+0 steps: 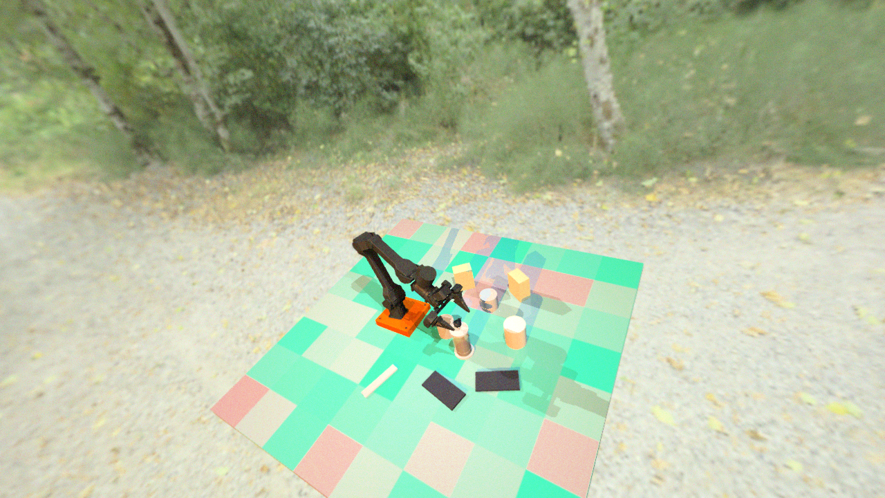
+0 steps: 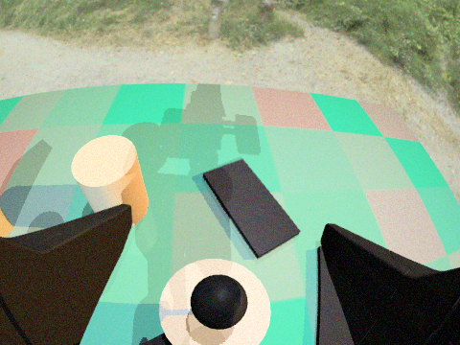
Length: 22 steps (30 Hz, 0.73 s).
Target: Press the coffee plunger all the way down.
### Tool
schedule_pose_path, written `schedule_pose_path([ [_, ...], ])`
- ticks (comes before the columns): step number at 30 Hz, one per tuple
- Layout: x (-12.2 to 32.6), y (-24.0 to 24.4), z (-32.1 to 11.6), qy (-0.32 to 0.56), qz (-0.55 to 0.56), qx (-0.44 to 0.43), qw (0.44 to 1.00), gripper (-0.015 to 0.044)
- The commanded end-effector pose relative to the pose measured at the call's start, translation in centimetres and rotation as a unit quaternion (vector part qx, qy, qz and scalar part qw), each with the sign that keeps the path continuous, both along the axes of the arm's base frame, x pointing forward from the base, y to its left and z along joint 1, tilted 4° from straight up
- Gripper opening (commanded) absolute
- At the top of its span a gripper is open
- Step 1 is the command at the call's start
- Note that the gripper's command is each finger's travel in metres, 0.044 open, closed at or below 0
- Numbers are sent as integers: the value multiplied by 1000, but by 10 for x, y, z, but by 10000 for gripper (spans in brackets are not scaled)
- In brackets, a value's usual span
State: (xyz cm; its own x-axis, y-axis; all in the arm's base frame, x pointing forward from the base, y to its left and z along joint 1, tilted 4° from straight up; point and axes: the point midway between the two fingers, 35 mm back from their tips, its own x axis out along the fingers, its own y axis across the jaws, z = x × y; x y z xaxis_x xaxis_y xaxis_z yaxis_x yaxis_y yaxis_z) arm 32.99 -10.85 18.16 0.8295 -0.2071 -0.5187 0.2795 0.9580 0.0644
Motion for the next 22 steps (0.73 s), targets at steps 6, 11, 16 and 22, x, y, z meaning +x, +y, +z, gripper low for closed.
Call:
schedule_pose_path([
  [6, -21, 3, 45, -8, 0, -2, 1000, 440],
  [11, -21, 2, 44, -8, -1, -2, 1000, 440],
  [16, -21, 2, 44, -8, -1, -2, 1000, 440],
  [22, -21, 2, 44, -8, -1, -2, 1000, 440],
])
